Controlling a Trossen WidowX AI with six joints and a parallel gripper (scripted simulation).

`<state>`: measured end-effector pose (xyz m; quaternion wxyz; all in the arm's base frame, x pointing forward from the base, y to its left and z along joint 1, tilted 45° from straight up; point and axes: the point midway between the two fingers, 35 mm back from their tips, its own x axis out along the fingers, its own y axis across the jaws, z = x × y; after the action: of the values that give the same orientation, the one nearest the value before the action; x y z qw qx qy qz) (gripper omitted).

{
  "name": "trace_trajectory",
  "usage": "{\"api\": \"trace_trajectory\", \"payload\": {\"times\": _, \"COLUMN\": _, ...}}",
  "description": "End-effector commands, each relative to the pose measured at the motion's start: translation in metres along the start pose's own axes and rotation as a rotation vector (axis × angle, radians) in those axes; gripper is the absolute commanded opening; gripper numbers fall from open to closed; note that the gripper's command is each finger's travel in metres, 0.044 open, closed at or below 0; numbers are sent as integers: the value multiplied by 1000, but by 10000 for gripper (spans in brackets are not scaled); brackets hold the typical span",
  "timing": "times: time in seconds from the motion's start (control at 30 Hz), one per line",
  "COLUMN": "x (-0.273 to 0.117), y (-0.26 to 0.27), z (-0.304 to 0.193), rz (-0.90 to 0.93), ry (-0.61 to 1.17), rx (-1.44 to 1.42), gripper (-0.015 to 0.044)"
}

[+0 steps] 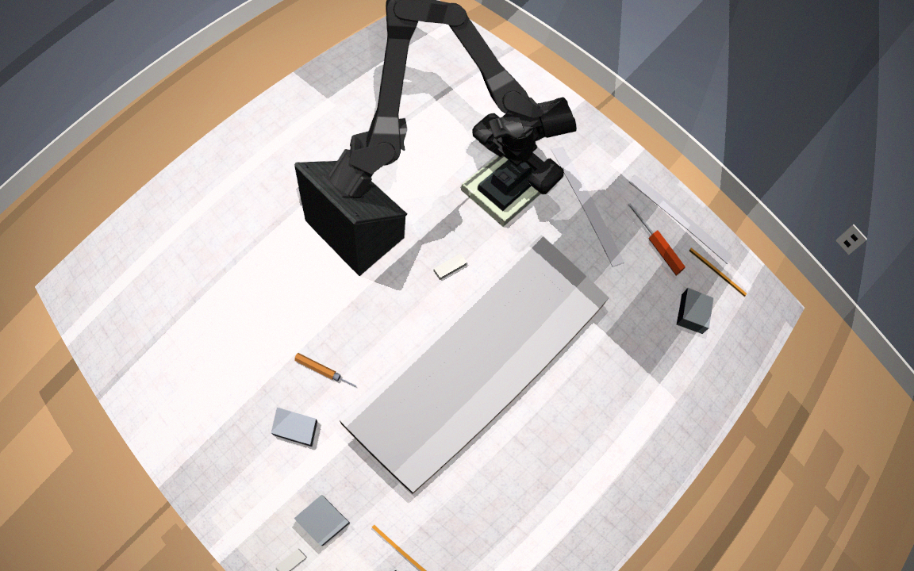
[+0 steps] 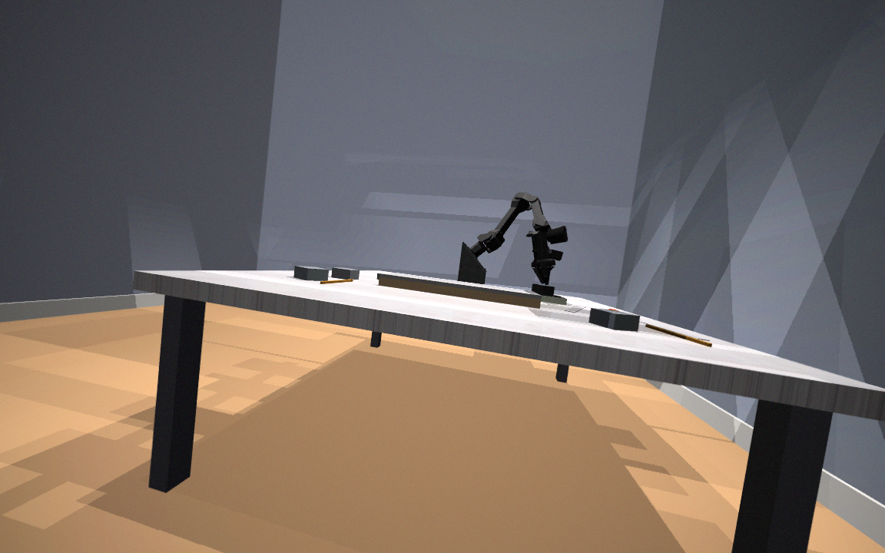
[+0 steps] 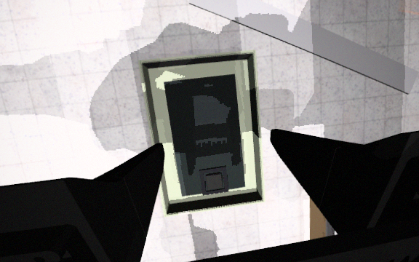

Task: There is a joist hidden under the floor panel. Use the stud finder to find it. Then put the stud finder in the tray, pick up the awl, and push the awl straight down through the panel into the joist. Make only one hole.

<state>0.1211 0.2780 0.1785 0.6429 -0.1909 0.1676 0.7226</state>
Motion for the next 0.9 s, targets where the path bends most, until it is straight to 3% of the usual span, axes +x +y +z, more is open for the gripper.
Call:
{"api": "trace_trajectory", "payload": {"times": 0.0, "x": -53, "y": 7, "z": 18, "rz": -5, "ry": -21, "rx": -17, "gripper": 440}}
{"api": "trace_trajectory", "payload": {"times": 0.17, "x": -55, "y": 7, "z": 19, "rz": -5, "ry": -21, "rx": -16, "gripper": 440}}
{"api": "trace_trajectory", "payload": {"times": 0.27, "x": -40, "y": -21, "z": 0, "rz": -51, "ry": 28, "rx": 28, "gripper": 440}}
{"api": "trace_trajectory", "payload": {"times": 0.53, "x": -57, "y": -117, "z": -99, "rz": -216, "ry": 230, "rx": 242, "gripper": 440}}
{"api": "trace_trajectory", "payload": {"times": 0.87, "x": -107, "y": -163, "z": -236, "rz": -313, "ry": 383, "rx": 516, "gripper": 440}}
